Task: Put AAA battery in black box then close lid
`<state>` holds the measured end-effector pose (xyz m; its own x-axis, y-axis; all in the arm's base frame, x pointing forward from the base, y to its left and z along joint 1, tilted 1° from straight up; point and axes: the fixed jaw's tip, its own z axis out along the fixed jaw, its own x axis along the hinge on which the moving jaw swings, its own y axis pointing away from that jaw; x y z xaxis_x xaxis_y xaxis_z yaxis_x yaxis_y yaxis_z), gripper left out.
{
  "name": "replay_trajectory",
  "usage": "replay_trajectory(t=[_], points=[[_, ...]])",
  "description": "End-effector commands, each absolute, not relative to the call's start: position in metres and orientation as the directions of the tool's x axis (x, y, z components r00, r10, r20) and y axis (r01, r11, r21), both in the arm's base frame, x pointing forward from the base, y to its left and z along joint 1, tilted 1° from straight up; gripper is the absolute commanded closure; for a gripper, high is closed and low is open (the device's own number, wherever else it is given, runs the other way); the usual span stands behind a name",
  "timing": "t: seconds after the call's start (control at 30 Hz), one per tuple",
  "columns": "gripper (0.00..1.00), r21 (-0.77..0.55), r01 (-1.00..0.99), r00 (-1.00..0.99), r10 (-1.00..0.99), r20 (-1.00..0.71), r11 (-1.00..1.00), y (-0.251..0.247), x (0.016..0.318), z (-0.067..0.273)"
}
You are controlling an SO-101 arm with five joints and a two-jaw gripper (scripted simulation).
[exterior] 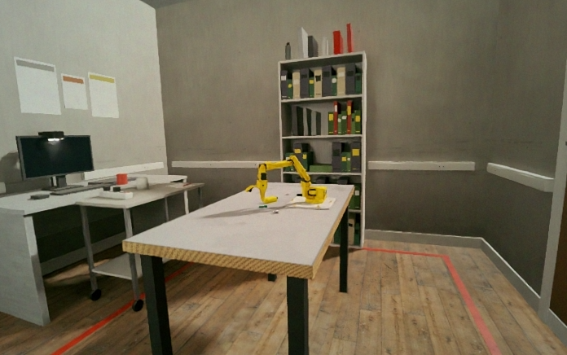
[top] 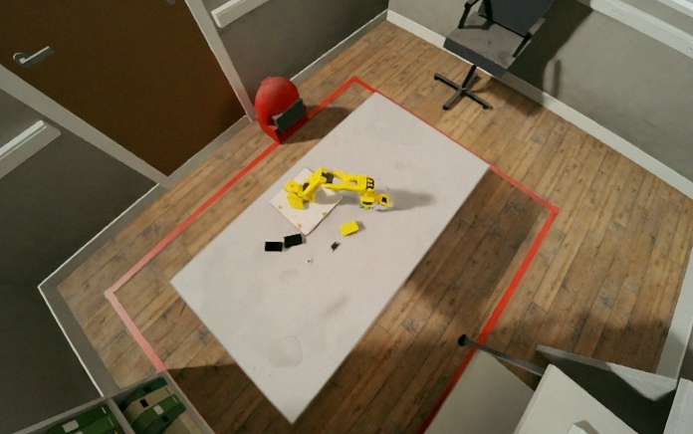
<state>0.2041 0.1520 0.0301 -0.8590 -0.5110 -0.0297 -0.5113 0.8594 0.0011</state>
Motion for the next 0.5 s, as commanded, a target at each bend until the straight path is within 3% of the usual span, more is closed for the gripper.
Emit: replay_trajectory(t=[0.0,0.47], points=[[0.85,0.001,-0.519,-0.854,-0.519,-0.011,0.854,0.1505,0.2015,0.0247],[0.85,0.001,-0.519,-0.854,-0.519,-0.011,0.854,0.1505,0.2015,0.0233]])
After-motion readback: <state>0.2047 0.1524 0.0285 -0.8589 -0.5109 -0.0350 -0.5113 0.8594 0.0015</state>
